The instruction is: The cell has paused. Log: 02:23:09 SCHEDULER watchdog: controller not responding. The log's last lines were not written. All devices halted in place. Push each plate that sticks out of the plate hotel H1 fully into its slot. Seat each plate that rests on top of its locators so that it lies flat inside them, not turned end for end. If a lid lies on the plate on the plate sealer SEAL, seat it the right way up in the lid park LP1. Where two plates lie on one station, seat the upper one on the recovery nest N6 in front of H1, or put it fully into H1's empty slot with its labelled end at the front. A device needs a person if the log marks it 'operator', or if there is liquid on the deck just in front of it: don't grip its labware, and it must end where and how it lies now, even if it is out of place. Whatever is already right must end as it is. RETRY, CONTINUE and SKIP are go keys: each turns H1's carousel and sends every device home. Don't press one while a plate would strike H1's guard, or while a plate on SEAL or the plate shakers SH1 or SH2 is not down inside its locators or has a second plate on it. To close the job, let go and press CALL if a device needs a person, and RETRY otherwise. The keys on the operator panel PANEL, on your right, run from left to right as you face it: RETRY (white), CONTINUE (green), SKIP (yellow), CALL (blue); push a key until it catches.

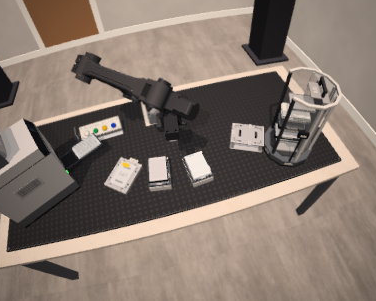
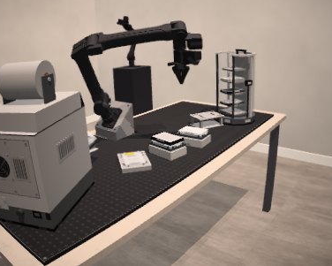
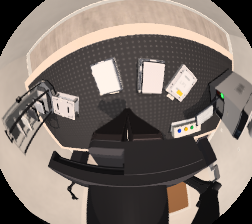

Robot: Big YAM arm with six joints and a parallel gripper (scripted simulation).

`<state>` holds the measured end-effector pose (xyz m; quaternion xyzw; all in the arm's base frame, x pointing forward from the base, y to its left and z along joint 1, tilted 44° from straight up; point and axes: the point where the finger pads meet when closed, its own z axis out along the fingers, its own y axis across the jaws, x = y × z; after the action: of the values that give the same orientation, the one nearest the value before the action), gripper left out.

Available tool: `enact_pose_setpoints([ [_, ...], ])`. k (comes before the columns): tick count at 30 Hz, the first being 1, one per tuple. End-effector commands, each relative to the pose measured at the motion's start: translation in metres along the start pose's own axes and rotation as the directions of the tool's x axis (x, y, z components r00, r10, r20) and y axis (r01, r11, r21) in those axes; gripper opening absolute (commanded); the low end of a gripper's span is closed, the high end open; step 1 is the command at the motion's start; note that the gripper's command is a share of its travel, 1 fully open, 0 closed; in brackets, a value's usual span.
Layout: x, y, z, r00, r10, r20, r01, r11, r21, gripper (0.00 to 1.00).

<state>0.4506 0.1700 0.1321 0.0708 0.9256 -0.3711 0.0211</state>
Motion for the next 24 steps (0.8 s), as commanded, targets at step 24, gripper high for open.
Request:
enact_pose_setpoints([
  [24, 0.003, -0.089, 0.005, 1.000, 0.006, -0.012, -0.006, 1.000, 0.005, 0.00],
])
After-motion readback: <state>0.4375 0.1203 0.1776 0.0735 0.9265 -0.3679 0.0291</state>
